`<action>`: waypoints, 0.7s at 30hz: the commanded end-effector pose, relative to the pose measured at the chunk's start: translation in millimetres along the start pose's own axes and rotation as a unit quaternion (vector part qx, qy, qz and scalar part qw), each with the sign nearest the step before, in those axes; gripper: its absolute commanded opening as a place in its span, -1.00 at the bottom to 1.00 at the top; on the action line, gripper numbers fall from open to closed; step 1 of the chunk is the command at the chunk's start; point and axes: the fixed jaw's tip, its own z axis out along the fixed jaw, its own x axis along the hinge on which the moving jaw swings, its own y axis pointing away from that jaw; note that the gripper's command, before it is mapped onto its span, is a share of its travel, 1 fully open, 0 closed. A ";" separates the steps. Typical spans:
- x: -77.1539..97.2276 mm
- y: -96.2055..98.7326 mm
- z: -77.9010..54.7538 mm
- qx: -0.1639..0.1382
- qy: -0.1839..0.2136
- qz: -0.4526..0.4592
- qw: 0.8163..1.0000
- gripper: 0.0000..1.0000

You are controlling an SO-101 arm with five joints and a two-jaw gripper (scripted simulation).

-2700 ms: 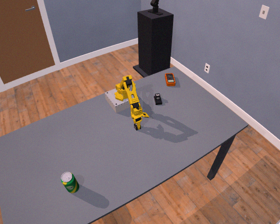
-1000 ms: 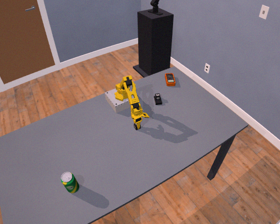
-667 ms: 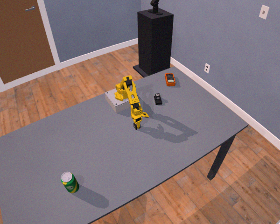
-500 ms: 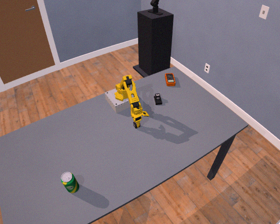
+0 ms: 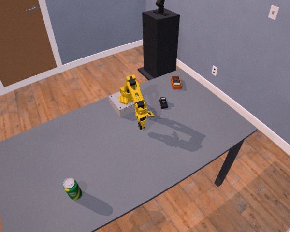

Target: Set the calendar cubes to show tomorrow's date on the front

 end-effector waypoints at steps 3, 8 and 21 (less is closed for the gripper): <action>1.8 -4.1 -9.0 0.015 0.001 0.000 1.000 -1.00; 1.1 -4.2 -9.0 0.015 0.001 -0.002 1.000 -1.00; -25.3 -6.1 -9.0 0.015 0.003 -0.061 0.998 -1.00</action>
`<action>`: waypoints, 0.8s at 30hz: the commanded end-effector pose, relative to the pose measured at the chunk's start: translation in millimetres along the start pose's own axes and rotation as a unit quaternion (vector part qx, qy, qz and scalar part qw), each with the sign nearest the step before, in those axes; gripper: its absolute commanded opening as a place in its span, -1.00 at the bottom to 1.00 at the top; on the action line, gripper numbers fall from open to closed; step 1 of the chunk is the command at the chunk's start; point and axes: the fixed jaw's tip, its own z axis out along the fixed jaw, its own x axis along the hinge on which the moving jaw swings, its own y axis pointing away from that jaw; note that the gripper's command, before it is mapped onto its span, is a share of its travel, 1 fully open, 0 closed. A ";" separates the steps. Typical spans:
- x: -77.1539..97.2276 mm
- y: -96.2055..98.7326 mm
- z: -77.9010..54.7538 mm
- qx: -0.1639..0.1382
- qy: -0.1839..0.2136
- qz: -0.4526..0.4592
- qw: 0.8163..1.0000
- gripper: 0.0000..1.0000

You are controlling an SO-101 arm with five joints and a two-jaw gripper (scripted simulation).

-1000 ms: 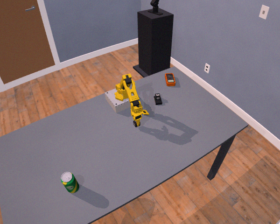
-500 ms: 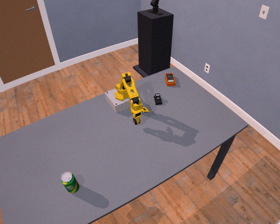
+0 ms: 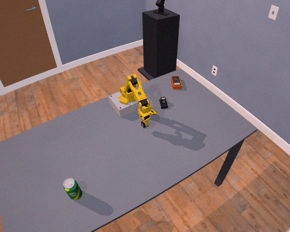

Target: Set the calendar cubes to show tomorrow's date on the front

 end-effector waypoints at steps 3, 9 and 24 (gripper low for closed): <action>-20.9 -5.9 -6.6 0.014 0.003 -0.050 0.999 -1.00; -61.2 -3.3 -6.3 0.014 0.005 -0.141 0.990 -1.00; -155.0 36.8 -4.4 0.012 0.011 -0.366 0.930 -1.00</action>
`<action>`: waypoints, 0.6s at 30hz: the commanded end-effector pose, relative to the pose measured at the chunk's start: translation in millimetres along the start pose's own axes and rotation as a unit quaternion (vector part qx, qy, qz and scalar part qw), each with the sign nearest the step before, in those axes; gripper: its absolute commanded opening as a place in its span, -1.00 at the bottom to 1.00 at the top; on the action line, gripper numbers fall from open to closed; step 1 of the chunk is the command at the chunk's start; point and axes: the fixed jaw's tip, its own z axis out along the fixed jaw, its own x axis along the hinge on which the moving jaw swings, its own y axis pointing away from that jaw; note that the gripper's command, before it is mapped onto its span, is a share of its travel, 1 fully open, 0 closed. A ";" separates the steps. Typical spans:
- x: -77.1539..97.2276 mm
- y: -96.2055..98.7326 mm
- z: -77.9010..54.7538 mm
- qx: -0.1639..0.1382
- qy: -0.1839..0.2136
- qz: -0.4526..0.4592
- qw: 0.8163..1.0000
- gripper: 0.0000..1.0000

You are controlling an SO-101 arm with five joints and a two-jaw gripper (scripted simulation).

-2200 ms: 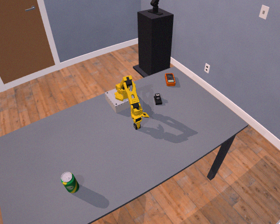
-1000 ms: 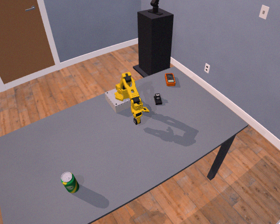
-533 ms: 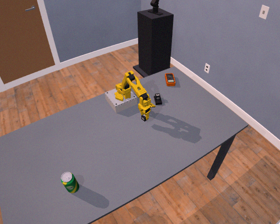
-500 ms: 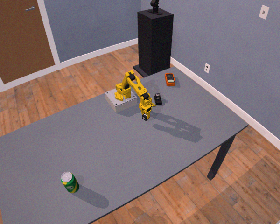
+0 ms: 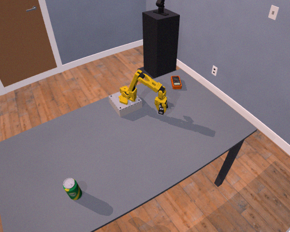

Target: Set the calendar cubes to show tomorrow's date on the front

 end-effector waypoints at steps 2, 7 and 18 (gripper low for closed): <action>-38.9 -2.7 -3.1 0.005 0.001 -0.079 0.997 -1.00; -68.2 1.2 -3.0 0.005 0.003 -0.146 0.989 -1.00; -95.5 8.7 -2.8 0.005 0.004 -0.209 0.978 -1.00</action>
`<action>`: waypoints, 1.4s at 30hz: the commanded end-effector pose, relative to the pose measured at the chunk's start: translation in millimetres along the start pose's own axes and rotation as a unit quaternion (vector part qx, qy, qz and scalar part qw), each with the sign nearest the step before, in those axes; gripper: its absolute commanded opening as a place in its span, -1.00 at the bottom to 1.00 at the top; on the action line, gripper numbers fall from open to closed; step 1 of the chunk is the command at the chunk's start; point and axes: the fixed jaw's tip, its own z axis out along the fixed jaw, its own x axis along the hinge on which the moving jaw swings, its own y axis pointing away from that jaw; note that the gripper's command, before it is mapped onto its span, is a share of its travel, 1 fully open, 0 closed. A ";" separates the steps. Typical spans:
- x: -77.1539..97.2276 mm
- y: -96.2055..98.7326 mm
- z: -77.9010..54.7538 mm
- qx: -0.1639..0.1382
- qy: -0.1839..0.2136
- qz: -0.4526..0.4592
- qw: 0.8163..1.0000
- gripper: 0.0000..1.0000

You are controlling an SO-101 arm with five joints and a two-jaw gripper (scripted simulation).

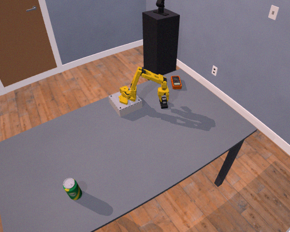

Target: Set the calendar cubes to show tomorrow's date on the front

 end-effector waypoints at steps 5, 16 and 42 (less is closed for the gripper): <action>-10.8 -1.6 -3.1 0.005 0.000 -0.019 1.000 -1.00; -15.3 -4.0 -10.6 0.017 0.001 -0.019 1.000 -1.00; -14.1 -6.3 -10.6 0.017 0.001 -0.020 1.000 -1.00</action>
